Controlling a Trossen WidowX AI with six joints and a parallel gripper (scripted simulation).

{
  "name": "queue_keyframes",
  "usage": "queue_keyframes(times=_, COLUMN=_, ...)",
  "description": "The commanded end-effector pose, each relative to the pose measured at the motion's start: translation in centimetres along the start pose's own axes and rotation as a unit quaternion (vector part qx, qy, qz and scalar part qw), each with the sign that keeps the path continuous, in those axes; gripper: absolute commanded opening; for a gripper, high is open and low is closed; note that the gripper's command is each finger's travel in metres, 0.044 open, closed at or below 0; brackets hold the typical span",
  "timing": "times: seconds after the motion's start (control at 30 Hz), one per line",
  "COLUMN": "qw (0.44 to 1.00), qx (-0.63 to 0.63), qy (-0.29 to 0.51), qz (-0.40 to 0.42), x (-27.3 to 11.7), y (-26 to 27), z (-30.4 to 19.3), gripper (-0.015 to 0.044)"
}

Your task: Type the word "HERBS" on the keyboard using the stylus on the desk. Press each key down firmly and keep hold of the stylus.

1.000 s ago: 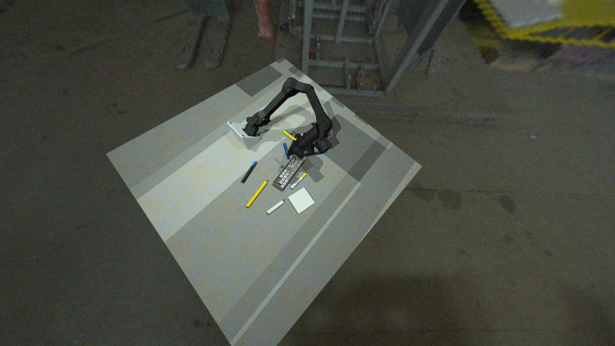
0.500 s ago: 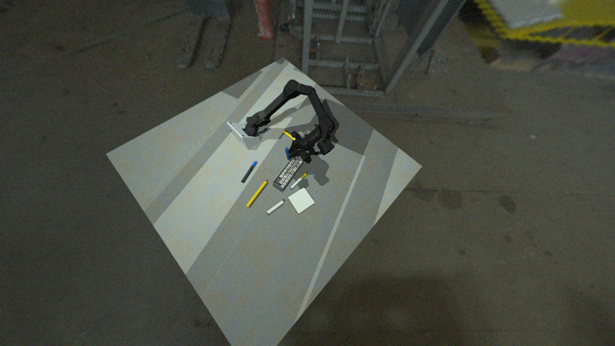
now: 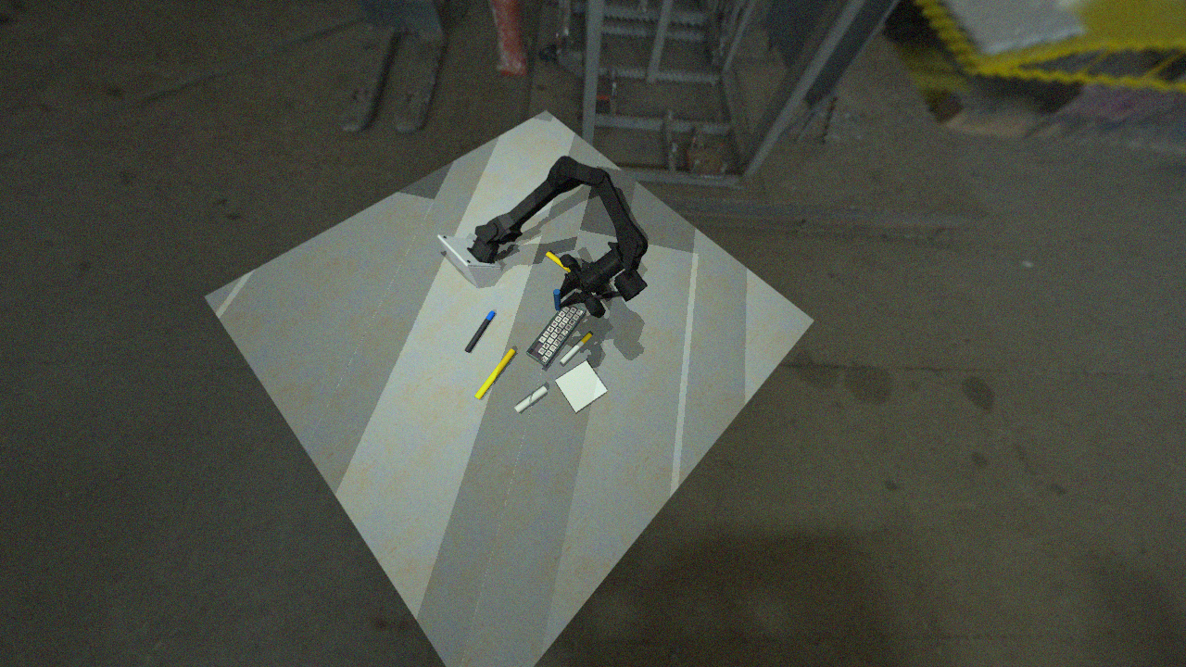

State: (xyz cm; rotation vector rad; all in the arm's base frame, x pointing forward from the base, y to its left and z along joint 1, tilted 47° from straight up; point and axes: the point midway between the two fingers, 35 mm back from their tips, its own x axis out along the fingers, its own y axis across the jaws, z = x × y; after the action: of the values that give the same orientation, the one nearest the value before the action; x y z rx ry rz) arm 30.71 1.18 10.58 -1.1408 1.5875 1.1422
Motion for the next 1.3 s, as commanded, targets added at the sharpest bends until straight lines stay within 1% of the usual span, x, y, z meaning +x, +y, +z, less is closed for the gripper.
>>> queue_keyframes(times=0.0, qw=1.000, qx=-0.004, qy=0.003, qz=0.003, x=1.1, y=0.1, z=1.6, gripper=0.0000)
queue_keyframes(times=0.1, qw=1.000, qx=-0.004, qy=0.003, qz=0.003, x=1.5, y=0.1, z=2.4, gripper=0.0000)
queue_keyframes(times=0.33, qw=1.000, qx=-0.004, qy=0.003, qz=0.003, x=1.5, y=0.1, z=2.4, gripper=0.0000)
queue_keyframes(times=0.43, qw=1.000, qx=-0.004, qy=0.003, qz=0.003, x=1.7, y=0.2, z=2.6, gripper=0.0079)
queue_keyframes(times=0.47, qw=1.000, qx=-0.004, qy=0.003, qz=0.003, x=1.7, y=0.2, z=2.6, gripper=0.0081)
queue_keyframes(times=1.27, qw=1.000, qx=-0.004, qy=0.003, qz=0.003, x=2.1, y=0.2, z=3.3, gripper=0.0081)
